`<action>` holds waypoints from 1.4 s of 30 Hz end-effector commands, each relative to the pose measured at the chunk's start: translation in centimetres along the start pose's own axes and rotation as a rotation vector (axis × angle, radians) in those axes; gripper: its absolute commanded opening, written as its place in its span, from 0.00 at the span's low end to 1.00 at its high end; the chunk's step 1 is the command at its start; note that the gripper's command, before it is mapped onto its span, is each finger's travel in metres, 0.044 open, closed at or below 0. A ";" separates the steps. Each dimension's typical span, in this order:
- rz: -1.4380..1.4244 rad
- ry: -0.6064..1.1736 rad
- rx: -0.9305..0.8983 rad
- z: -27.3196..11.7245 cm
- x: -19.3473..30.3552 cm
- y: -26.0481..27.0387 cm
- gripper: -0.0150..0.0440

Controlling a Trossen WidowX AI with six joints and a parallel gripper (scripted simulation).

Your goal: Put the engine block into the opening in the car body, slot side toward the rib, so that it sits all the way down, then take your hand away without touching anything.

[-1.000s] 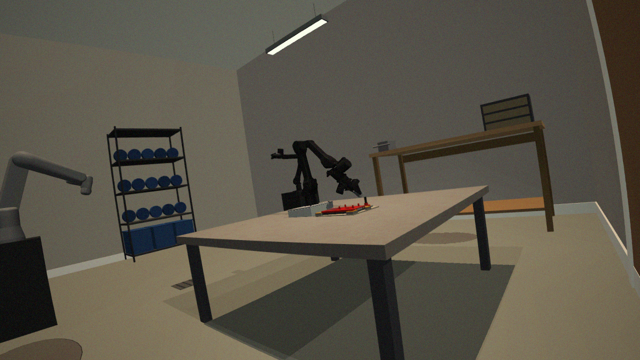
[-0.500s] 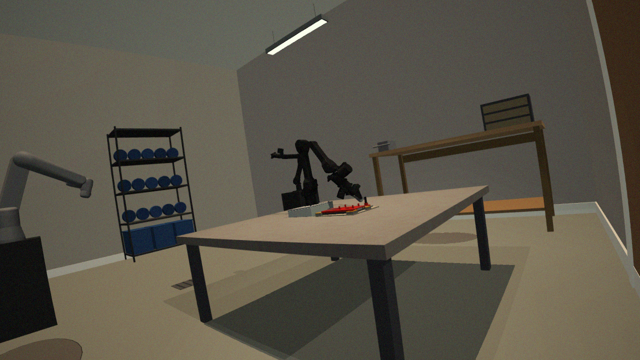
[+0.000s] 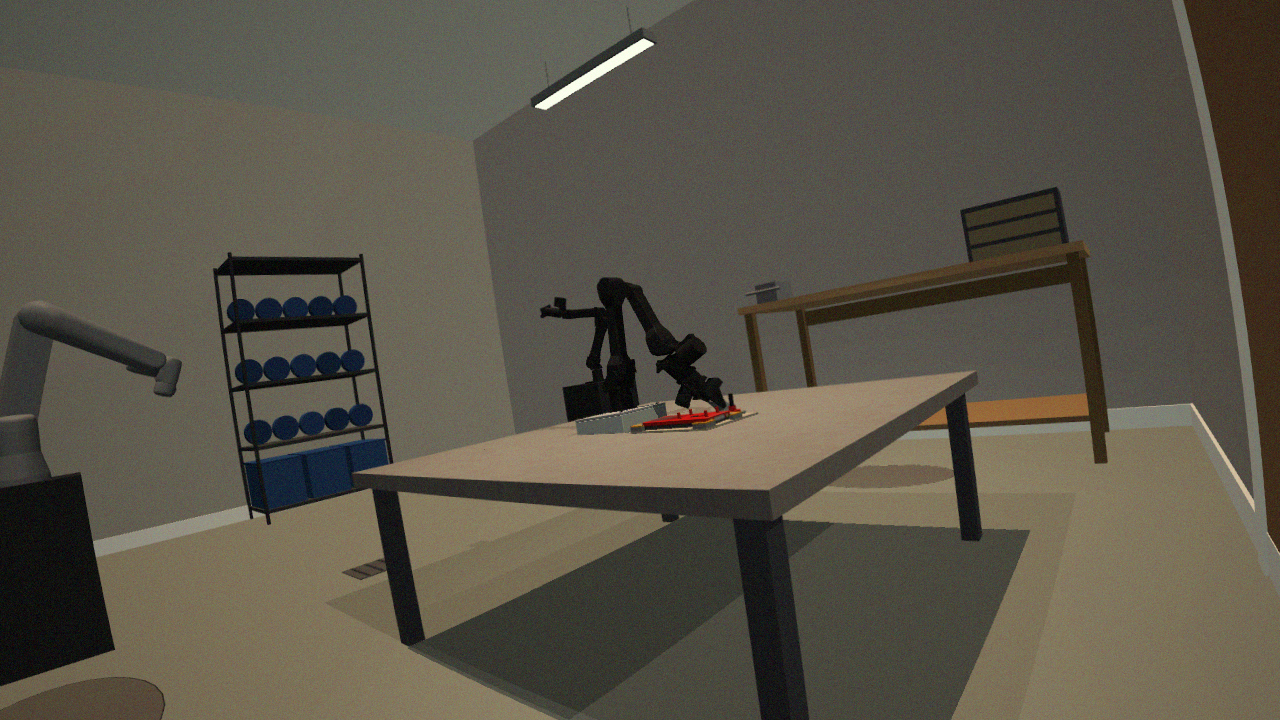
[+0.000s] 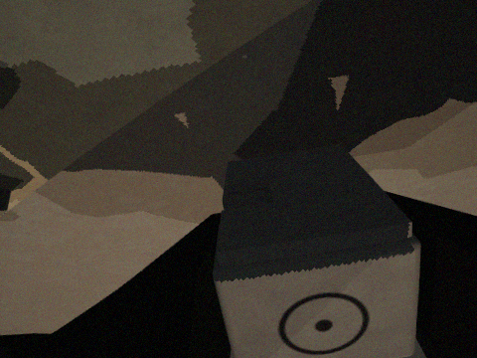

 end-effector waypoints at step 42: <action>-0.001 -0.001 0.005 -4.2 -0.3 0.1 1.00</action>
Point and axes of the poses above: the point midway between the two fingers, 35 mm back from their tips, its own z axis out along the fingers, its own y axis across the jaws, x = y × z, the point moved 10 cm from there along -z, back along the fingers, and after that the axes turned 11 degrees about -z, right-handed, at the moved point
